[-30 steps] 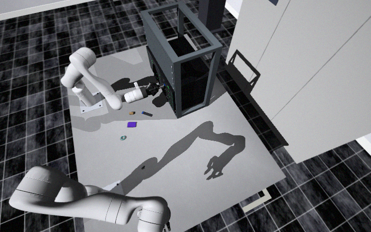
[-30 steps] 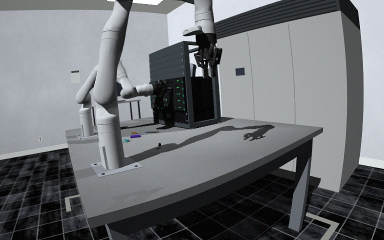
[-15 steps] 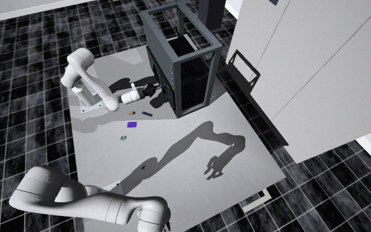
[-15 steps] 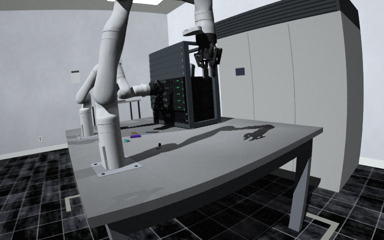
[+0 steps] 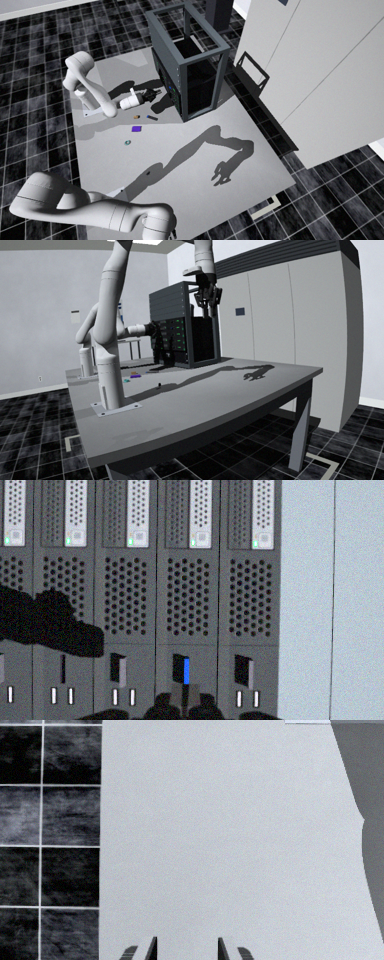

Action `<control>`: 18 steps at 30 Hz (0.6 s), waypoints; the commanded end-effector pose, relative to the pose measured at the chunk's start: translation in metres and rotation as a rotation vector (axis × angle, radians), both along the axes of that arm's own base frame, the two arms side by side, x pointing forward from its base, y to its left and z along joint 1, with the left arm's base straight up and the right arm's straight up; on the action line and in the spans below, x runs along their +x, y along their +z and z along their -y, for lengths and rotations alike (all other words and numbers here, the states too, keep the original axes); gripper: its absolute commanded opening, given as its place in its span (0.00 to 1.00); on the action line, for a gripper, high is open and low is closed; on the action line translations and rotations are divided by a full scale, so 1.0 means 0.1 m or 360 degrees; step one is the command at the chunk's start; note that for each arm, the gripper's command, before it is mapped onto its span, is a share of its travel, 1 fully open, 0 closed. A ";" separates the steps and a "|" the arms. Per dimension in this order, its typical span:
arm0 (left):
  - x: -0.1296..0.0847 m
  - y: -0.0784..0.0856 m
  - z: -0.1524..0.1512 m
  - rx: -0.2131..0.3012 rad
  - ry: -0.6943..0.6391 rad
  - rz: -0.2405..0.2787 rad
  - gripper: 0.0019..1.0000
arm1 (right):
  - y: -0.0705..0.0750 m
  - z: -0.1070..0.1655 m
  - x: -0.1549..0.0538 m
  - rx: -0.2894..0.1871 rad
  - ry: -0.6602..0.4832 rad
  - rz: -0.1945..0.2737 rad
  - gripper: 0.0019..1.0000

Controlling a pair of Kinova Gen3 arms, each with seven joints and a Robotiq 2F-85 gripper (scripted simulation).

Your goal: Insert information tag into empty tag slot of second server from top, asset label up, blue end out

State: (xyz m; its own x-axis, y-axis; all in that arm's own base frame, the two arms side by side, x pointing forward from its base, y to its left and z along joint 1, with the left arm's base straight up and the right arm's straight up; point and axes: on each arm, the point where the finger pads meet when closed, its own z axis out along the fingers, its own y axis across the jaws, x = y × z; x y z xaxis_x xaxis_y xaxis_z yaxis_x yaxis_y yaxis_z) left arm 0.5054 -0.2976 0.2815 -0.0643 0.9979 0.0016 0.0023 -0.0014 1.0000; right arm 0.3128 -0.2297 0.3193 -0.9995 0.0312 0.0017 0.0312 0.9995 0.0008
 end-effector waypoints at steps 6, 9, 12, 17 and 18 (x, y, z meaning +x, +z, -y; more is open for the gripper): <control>-0.18 0.01 0.01 -0.0002 0.0001 0.0003 0.00 | 0.01 0.00 0.00 -0.0001 0.0000 0.0003 0.39; -0.26 0.01 0.02 -0.0002 0.0001 0.0003 0.00 | 0.01 0.00 0.00 -0.0001 0.0000 0.0003 0.39; -0.31 0.01 0.02 -0.0002 0.0002 0.0003 0.00 | 0.01 0.00 0.00 -0.0001 0.0000 0.0003 0.39; -0.30 0.02 -0.01 -0.0002 0.0013 0.0003 0.00 | 0.01 0.00 0.00 -0.0001 0.0000 0.0003 0.39; -0.30 0.02 -0.02 -0.0001 0.0020 0.0004 0.00 | 0.01 0.00 0.00 -0.0001 0.0000 0.0003 0.39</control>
State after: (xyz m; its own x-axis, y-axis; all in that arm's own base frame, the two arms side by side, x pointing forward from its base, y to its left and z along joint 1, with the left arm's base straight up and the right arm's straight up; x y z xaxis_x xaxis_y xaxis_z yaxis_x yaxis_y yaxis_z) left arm 0.4750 -0.2972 0.2821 -0.0712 0.9975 0.0015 0.0019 -0.0013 1.0000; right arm 0.3128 -0.2297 0.3193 -0.9995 0.0312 0.0017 0.0312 0.9995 0.0008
